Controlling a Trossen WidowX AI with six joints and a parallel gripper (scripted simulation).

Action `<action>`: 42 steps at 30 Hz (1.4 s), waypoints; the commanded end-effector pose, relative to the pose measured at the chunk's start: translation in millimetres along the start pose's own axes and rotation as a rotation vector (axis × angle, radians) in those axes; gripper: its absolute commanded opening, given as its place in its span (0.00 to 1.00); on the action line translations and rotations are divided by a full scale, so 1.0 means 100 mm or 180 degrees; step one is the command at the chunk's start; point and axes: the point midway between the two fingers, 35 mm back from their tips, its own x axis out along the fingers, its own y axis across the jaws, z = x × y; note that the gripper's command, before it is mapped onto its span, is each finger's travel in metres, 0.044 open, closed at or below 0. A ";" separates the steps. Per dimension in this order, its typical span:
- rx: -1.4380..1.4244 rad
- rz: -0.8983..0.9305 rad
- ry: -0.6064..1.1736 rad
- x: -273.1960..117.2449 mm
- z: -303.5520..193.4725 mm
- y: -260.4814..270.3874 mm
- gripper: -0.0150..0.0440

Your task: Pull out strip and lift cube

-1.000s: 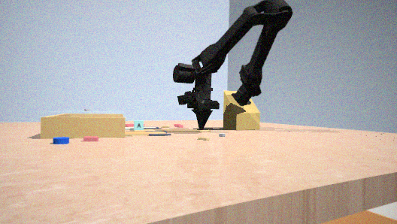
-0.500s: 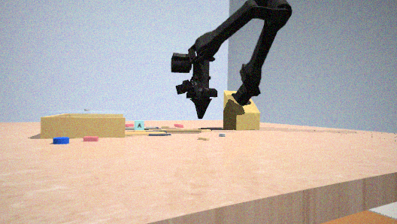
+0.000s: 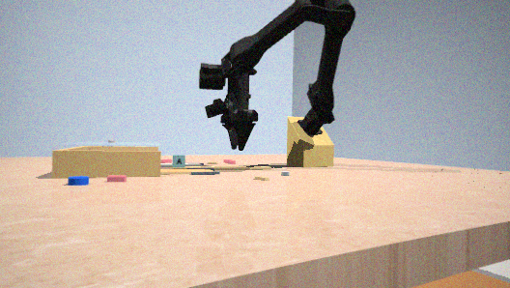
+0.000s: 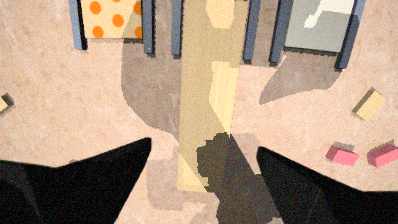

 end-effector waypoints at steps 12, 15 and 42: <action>-0.0007 -0.0009 0.0000 -0.07 0.55 0.00 1.00; -0.0008 -0.0010 -0.0001 -0.08 0.66 0.00 1.00; -0.0018 -0.0011 -0.0011 -0.15 1.50 -0.01 0.87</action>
